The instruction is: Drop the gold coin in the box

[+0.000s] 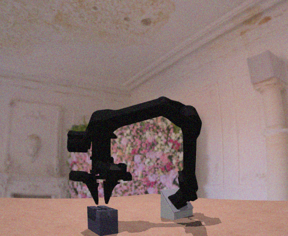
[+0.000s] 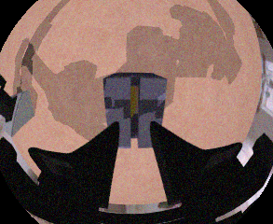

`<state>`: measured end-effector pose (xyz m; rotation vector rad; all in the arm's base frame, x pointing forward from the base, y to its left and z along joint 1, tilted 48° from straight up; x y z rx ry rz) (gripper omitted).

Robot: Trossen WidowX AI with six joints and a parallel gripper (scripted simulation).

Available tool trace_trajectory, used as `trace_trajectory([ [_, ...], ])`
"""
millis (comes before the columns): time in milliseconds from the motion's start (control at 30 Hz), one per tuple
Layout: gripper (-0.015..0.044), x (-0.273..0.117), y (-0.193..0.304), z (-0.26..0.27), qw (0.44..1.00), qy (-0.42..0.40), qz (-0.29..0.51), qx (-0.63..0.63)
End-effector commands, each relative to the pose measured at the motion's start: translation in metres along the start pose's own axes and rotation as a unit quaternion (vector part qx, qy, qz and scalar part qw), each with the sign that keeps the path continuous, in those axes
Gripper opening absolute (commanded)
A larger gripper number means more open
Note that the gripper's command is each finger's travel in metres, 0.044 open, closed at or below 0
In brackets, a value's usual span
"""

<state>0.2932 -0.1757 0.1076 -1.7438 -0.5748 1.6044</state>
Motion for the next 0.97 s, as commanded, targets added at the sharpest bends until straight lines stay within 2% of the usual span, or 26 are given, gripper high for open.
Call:
trace_trajectory([
  [0, 0.0161, 0.000, 0.000, 0.000, 1.000, 0.000, 0.000, -0.001],
  [167, 0.0161, 0.000, 0.000, 0.000, 1.000, 0.000, 0.000, -0.001],
  [433, 0.0371, -0.020, 0.000, 0.000, 1.000, 0.000, 0.000, 0.000],
  [533, 0.0440, -0.051, 0.000, 0.003, 1.000, -0.001, -0.002, 0.002],
  [600, 0.0440, -0.061, -0.001, 0.004, 1.000, -0.001, -0.004, 0.002],
  [933, 0.0440, -0.061, -0.001, 0.004, 1.000, -0.001, -0.004, 0.002],
])
Point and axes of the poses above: the point midway between the two fingers, 35 mm back from their tips, its own x axis out along the fingers, its own z axis across the jaws, y = z × x, the point moved 10 cm from there along -x, back along the fingers, and after that the axes turned 2 degrees about x, right-handed, at the moved point
